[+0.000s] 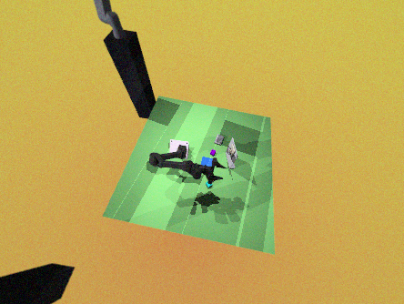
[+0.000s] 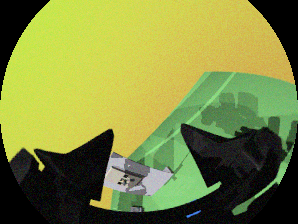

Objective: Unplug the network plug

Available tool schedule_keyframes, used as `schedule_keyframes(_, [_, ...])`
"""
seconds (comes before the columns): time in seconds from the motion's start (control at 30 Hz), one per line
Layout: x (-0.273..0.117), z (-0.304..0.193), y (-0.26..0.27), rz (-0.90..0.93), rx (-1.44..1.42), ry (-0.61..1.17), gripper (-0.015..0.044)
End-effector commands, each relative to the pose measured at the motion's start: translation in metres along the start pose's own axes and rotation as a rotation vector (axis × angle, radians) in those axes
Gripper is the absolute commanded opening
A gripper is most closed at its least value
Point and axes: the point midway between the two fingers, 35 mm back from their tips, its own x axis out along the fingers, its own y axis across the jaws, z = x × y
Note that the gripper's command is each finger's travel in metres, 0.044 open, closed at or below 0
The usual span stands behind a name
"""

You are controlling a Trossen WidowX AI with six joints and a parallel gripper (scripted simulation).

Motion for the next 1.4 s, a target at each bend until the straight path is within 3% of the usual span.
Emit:
schedule_keyframes(0.0, [0.000,-0.001,0.000,0.002,0.004,0.003,0.0374])
schedule_keyframes(0.3, [-0.011,-0.069,0.015,0.108,0.214,0.172,0.0156])
schedule_keyframes(0.83, [-0.060,-0.188,0.045,0.213,0.668,0.542,0.0156])
schedule_keyframes(1.37, [-0.048,-0.193,0.049,0.215,0.688,0.558,0.0156])
